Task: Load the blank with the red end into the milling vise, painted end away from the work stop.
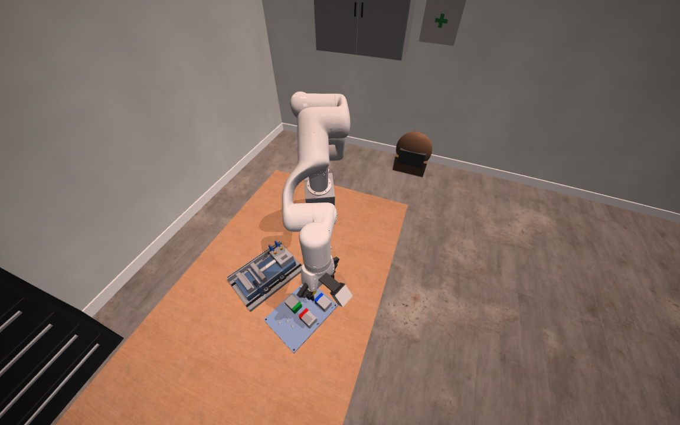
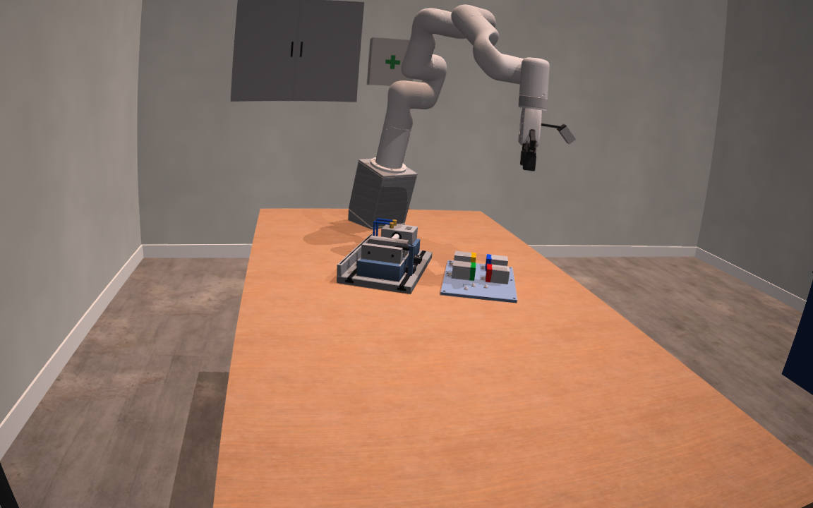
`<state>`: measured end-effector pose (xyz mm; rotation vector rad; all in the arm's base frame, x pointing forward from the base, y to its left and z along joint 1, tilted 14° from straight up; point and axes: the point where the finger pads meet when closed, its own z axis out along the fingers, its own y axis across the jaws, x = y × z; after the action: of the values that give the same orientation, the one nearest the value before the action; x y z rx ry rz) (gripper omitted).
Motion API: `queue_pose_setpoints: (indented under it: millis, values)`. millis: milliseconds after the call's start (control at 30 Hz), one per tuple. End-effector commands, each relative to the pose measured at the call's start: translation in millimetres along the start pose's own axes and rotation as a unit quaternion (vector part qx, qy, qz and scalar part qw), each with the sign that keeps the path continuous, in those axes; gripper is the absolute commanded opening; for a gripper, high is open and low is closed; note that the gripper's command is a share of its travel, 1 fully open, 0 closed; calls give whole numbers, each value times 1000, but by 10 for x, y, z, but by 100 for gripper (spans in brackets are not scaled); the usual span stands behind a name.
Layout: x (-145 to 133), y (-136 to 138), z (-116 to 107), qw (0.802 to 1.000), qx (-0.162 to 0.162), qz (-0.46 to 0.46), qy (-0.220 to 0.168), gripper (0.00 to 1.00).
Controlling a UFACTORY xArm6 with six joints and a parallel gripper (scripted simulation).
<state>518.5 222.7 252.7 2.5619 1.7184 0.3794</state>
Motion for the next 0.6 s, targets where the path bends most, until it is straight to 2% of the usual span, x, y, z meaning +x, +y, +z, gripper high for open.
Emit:
queue_pose_setpoints:
  millis: [0, 567]
  values:
    - [-18, 9, -22, 1000, -2, 0, 2, 100]
    - [-60, 8, -22, 1000, -2, 0, 2, 100]
